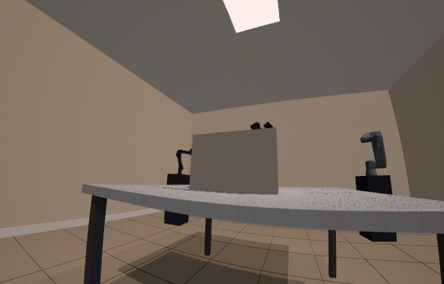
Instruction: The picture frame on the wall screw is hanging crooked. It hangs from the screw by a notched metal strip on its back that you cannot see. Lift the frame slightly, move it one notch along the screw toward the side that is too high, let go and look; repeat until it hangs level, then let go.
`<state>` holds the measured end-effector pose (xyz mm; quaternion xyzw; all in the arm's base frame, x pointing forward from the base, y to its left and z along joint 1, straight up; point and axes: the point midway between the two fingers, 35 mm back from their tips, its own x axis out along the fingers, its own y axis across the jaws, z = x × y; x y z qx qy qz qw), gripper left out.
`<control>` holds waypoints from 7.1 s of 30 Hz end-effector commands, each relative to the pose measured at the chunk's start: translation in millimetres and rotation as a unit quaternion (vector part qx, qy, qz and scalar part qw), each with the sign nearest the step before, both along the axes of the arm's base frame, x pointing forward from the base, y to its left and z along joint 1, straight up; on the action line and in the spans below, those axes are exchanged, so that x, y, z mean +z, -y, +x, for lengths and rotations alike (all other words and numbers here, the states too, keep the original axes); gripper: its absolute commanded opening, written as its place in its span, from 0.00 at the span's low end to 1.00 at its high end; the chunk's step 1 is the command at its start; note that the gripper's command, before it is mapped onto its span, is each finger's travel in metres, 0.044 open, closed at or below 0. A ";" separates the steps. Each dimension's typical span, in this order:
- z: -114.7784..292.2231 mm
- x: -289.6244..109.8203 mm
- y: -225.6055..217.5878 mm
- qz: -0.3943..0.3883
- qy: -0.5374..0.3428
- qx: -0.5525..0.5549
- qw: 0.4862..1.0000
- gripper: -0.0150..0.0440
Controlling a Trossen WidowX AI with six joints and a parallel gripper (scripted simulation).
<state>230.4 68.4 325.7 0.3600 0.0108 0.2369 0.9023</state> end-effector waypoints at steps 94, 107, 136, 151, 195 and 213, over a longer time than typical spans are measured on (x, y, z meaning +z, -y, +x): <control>-35.3 -124.5 128.2 0.323 -0.115 -0.252 0.905 0.69; -35.3 -124.5 128.2 0.323 -0.115 -0.252 0.905 0.69; 27.6 -163.3 147.8 0.325 -0.115 -0.254 0.904 0.69; 89.9 -156.8 158.4 0.324 -0.110 -0.251 0.905 0.69; 138.6 -159.1 164.4 0.324 -0.108 -0.250 0.906 0.69; 145.8 -159.1 165.3 0.324 -0.107 -0.250 0.906 0.69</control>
